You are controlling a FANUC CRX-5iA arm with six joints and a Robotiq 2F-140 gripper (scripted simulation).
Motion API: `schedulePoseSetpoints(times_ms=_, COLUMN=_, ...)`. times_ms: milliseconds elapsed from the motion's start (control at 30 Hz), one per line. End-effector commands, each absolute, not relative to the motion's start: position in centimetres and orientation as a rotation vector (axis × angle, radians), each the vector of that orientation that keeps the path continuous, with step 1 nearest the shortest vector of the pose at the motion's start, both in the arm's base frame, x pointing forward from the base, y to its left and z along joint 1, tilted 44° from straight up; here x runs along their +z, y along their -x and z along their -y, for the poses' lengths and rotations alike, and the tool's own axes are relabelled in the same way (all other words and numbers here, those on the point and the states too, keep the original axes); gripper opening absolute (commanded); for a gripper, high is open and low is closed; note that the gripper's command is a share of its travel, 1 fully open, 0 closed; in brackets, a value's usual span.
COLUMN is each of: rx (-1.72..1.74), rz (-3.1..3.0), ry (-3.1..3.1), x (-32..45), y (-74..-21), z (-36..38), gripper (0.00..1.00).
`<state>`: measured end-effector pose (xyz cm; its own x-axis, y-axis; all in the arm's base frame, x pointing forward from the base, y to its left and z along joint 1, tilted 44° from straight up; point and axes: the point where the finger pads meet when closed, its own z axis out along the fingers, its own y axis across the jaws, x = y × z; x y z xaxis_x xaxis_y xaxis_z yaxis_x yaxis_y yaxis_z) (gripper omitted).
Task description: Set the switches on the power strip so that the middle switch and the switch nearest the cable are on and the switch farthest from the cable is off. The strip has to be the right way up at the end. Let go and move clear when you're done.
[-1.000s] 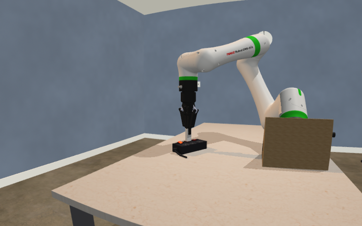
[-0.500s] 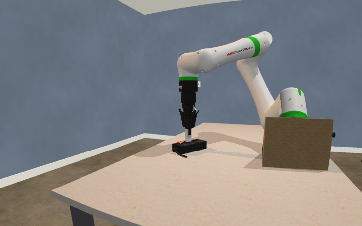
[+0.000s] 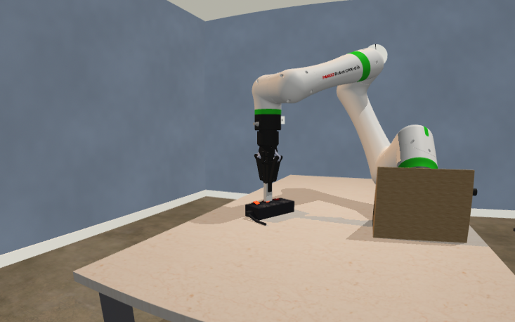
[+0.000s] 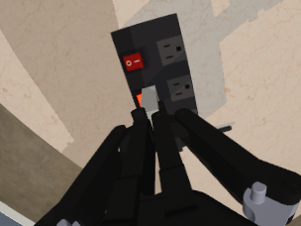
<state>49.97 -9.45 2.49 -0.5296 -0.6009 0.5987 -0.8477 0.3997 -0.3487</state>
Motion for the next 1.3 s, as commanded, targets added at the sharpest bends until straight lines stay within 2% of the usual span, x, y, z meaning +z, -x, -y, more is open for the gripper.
schedulePoseSetpoints(times_ms=0, rx=0.897, rz=2.284, ry=-1.249, x=3.0, y=-50.0, z=9.0, gripper=0.0)
schedulePoseSetpoints(times_ms=1167, rx=0.897, rz=2.284, ry=-1.249, x=5.2, y=-50.1, z=6.8, gripper=0.0)
schedulePoseSetpoints(times_ms=1200, rx=0.897, rz=2.284, ry=-1.249, x=5.2, y=-50.1, z=6.8, gripper=1.0)
schedulePoseSetpoints(times_ms=1267, rx=0.897, rz=2.284, ry=-1.249, x=5.2, y=-50.1, z=6.8, gripper=1.0)
